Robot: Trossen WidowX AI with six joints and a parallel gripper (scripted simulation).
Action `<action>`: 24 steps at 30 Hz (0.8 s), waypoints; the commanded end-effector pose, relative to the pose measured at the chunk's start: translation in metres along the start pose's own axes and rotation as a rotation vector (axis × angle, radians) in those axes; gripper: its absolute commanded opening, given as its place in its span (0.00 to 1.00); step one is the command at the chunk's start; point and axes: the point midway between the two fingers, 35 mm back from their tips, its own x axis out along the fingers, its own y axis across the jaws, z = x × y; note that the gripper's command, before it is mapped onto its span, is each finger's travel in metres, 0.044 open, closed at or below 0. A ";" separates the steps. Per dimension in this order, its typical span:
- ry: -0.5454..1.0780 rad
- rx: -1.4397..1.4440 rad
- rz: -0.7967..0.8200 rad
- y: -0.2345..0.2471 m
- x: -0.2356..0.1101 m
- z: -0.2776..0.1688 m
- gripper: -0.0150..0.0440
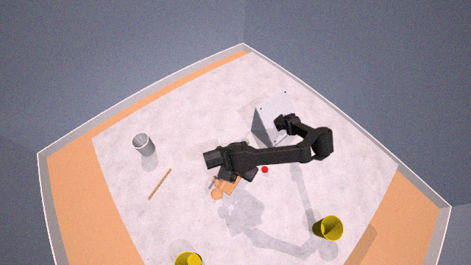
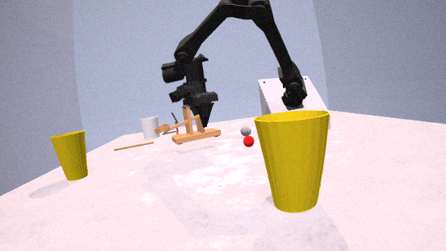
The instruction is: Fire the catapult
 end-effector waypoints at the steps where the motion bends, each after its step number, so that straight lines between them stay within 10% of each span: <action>1: -0.016 -0.018 -0.014 -0.002 -0.017 0.003 0.25; 24: 0.008 -0.722 -0.047 -0.237 -0.028 -0.112 0.25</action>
